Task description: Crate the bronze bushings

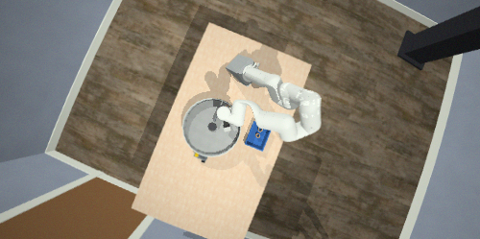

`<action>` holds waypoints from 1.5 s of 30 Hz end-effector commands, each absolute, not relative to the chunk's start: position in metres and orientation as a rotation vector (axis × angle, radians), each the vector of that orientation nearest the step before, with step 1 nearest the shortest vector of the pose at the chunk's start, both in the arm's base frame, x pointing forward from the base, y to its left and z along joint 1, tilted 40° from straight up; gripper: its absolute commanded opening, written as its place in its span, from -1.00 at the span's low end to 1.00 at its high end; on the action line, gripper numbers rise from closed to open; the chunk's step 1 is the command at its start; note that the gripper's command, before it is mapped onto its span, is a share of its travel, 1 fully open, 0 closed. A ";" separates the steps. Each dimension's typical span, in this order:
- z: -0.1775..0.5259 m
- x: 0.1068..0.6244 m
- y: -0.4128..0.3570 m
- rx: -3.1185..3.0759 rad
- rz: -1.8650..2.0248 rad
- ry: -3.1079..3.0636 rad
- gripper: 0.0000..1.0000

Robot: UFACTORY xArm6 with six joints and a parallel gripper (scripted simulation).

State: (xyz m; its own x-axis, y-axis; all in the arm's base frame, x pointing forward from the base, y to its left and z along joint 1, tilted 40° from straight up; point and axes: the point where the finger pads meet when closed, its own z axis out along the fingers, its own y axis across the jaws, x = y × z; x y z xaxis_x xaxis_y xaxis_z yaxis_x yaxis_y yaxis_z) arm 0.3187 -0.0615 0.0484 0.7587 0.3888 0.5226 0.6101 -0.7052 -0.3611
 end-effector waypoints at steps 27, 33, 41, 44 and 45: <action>0.077 0.321 -0.086 -2.429 -0.567 -0.751 -1.00; 0.079 0.369 -0.103 -2.429 -0.567 -0.751 -1.00; 0.080 0.417 -0.119 -2.429 -0.567 -0.751 -1.00; 0.081 0.438 -0.126 -2.429 -0.567 -0.751 -1.00; 0.081 0.445 -0.129 -2.429 -0.567 -0.751 -1.00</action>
State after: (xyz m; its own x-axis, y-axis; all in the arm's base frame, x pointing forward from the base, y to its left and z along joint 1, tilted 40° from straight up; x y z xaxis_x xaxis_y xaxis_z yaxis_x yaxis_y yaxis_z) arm 0.4114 -0.1167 0.0816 0.7569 0.3883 0.5257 0.6102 -0.7078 -0.3559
